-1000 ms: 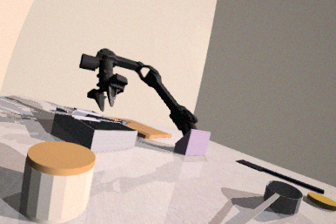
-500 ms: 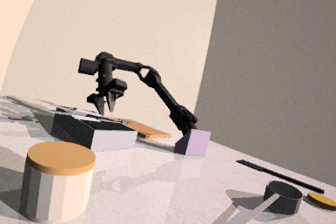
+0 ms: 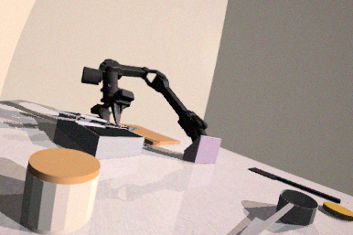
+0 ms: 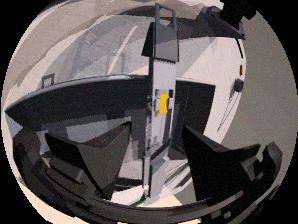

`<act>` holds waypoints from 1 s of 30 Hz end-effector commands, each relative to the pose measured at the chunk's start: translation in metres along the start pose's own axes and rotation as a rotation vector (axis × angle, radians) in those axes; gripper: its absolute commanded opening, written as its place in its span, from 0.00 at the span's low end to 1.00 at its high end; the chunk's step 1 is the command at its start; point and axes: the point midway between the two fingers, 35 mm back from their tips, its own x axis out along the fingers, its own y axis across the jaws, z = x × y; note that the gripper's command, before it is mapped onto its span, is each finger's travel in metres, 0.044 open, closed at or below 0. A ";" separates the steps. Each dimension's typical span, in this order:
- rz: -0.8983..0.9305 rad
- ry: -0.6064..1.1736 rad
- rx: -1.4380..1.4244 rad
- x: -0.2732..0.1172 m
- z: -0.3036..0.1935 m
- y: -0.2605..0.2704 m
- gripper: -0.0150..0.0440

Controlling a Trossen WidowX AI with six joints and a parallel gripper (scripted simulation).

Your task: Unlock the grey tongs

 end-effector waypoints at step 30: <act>-0.002 -0.006 0.000 0.031 0.003 -0.001 0.34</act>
